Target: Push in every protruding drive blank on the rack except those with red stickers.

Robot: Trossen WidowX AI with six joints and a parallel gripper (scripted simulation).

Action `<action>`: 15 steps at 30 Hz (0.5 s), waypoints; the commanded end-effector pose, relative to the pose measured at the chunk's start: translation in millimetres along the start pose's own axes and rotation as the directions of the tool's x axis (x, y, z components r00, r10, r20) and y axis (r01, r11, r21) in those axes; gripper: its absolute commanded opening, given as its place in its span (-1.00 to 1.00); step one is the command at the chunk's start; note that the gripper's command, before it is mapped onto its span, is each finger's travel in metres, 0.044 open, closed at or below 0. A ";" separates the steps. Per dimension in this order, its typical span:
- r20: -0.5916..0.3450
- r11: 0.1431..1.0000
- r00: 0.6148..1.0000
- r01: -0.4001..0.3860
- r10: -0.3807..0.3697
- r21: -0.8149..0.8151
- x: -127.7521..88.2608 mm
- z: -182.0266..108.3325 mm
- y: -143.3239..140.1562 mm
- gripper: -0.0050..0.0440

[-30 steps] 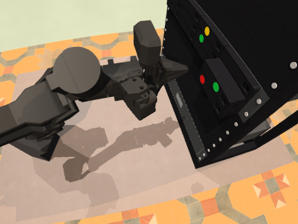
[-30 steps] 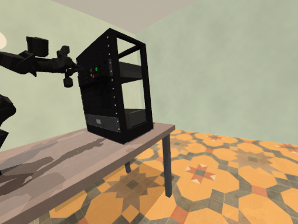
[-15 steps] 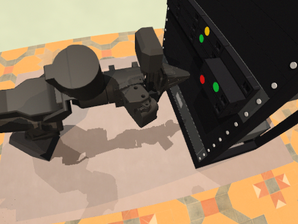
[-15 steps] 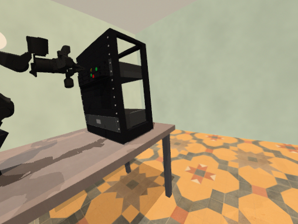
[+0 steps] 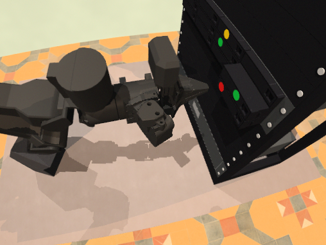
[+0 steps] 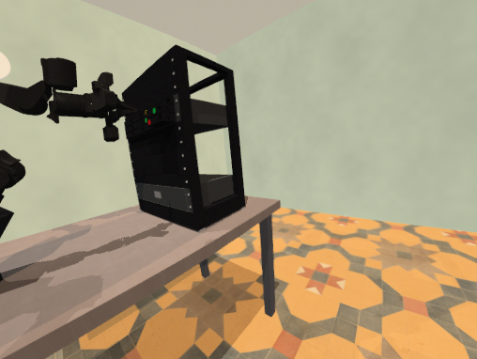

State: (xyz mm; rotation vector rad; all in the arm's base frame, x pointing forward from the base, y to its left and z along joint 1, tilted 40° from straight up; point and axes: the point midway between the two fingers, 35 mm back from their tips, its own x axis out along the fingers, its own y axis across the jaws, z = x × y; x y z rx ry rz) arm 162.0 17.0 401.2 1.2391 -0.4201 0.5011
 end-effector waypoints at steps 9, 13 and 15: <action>-0.006 1.000 1.000 -0.022 0.022 0.000 -0.8 7.2 4.2 -0.80; -0.006 1.000 1.000 -0.022 0.022 0.000 -0.9 9.3 3.2 -0.80; -0.006 1.000 1.000 -0.022 0.022 0.000 -0.9 10.2 2.8 -0.80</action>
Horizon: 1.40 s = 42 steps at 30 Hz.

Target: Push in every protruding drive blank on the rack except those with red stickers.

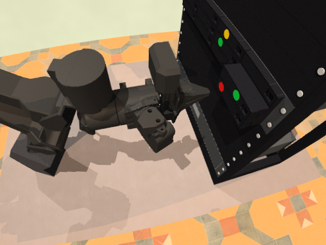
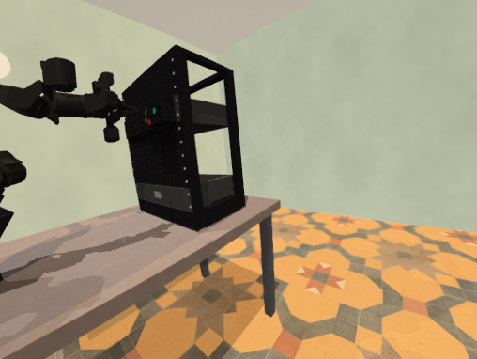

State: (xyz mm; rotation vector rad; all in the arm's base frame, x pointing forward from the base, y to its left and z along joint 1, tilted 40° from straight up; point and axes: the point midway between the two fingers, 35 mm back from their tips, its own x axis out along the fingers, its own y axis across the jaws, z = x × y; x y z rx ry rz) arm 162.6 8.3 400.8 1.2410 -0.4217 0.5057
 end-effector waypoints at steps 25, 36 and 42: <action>-0.005 1.000 1.000 -0.017 0.017 -0.003 -0.5 8.4 2.6 -0.80; -0.005 1.000 1.000 -0.017 0.017 -0.003 -0.5 8.7 2.4 -0.80; -0.005 1.000 1.000 -0.017 0.017 -0.003 -0.1 8.8 2.4 -0.80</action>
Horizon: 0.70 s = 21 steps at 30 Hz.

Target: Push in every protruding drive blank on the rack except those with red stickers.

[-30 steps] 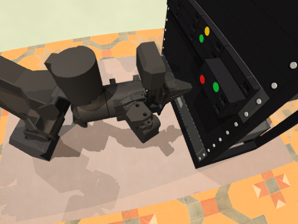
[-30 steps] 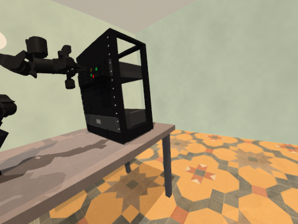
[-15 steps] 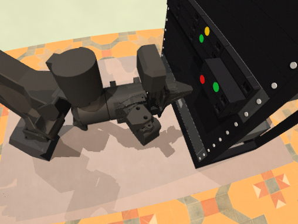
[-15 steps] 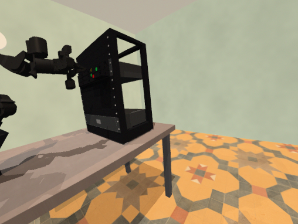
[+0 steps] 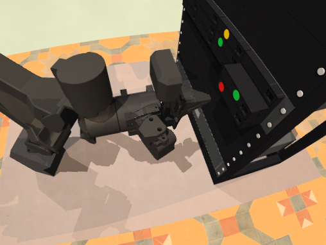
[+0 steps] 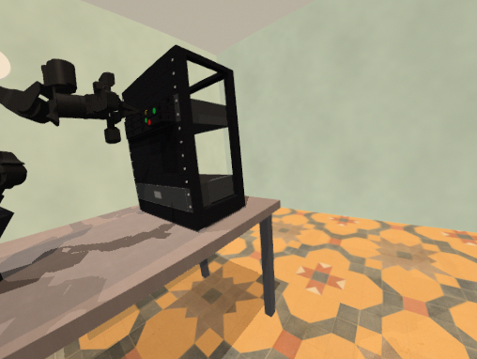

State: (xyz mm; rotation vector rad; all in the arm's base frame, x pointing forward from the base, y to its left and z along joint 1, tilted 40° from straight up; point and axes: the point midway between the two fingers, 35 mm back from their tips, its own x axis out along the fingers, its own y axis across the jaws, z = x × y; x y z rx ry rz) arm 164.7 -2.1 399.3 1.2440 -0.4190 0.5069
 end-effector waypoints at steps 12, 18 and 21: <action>-0.004 1.000 1.000 -0.018 0.018 -0.006 18.9 -0.9 7.5 -0.80; -0.004 1.000 1.000 -0.018 0.018 -0.006 33.3 -0.9 7.8 -0.80; -0.004 1.000 1.000 -0.018 0.018 -0.006 36.4 -0.9 7.9 -0.80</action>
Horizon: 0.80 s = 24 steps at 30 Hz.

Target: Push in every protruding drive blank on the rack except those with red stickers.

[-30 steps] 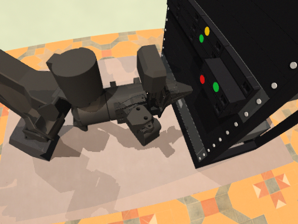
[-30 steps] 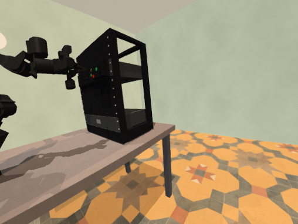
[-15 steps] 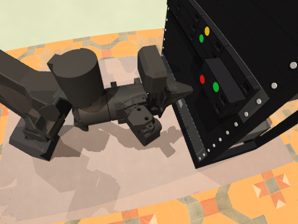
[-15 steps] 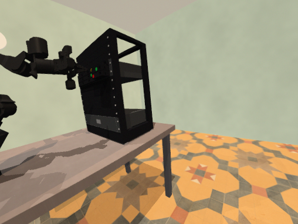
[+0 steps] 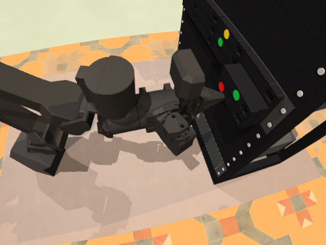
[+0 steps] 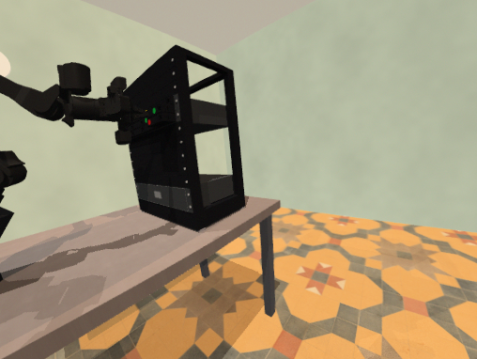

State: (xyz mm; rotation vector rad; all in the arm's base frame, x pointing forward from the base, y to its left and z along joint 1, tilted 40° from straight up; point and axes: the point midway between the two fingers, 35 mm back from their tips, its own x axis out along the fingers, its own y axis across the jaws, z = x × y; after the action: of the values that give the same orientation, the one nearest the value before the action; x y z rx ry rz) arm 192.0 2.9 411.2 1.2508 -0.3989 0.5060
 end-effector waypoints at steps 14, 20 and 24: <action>0.008 0.999 1.000 -0.030 0.030 -0.016 7.6 1.4 13.2 -0.80; 0.008 0.999 1.000 -0.030 0.030 -0.016 7.7 1.8 15.4 -0.80; 0.008 0.999 1.000 -0.030 0.030 -0.016 7.9 3.3 22.7 -0.80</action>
State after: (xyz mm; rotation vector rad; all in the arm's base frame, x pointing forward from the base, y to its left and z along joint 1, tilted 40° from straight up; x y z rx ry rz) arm 196.7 3.8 419.0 1.2511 -0.4018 0.4985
